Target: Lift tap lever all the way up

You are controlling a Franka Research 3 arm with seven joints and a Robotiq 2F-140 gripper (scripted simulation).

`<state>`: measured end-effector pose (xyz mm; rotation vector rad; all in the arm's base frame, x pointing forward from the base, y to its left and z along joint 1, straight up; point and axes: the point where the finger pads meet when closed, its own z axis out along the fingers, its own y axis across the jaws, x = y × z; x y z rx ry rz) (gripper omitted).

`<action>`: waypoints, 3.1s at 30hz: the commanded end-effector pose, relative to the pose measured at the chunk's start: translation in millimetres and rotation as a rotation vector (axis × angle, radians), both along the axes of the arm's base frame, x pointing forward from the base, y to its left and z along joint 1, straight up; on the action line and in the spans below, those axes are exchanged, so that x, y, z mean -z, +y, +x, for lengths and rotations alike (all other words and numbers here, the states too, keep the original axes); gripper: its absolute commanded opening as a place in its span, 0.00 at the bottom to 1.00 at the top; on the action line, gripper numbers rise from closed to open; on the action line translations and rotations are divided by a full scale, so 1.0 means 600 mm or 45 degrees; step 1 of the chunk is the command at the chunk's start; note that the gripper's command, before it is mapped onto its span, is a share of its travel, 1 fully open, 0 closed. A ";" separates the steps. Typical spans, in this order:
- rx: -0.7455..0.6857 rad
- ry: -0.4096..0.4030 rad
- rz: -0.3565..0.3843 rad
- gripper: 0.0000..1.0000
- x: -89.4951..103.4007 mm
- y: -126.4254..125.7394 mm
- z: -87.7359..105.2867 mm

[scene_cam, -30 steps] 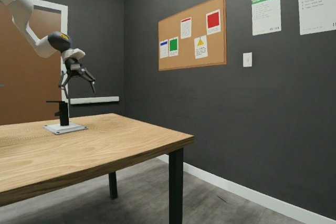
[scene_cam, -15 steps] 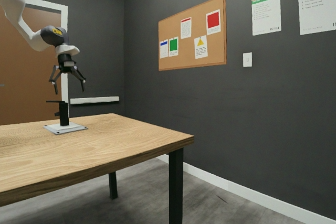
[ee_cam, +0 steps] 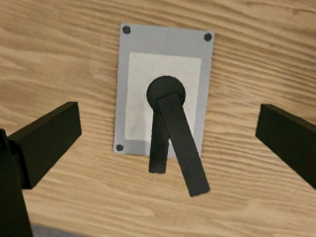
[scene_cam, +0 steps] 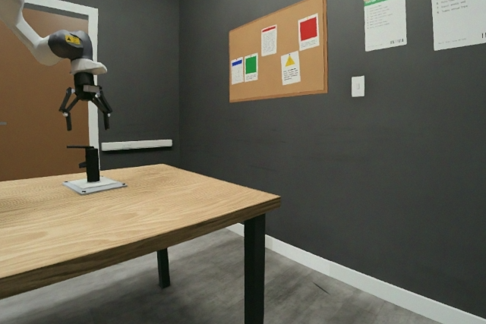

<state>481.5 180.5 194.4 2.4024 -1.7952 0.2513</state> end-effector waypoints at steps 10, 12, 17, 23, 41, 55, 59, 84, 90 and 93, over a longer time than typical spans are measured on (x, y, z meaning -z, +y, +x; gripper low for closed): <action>-0.328 0.091 0.166 1.00 -0.026 0.069 -0.060; -0.360 0.097 0.190 1.00 -0.031 0.079 -0.070; -0.437 0.108 0.246 1.00 -0.042 0.103 -0.093; -0.441 0.109 0.249 1.00 -0.042 0.104 -0.094; -0.441 0.109 0.249 1.00 -0.042 0.104 -0.094; -0.441 0.109 0.249 0.10 -0.042 0.104 -0.094; -0.441 0.109 0.249 0.10 -0.042 0.104 -0.094; -0.441 0.109 0.249 0.10 -0.042 0.104 -0.094; -0.441 0.109 0.249 0.10 -0.042 0.104 -0.094; -0.441 0.109 0.249 0.43 -0.042 0.104 -0.094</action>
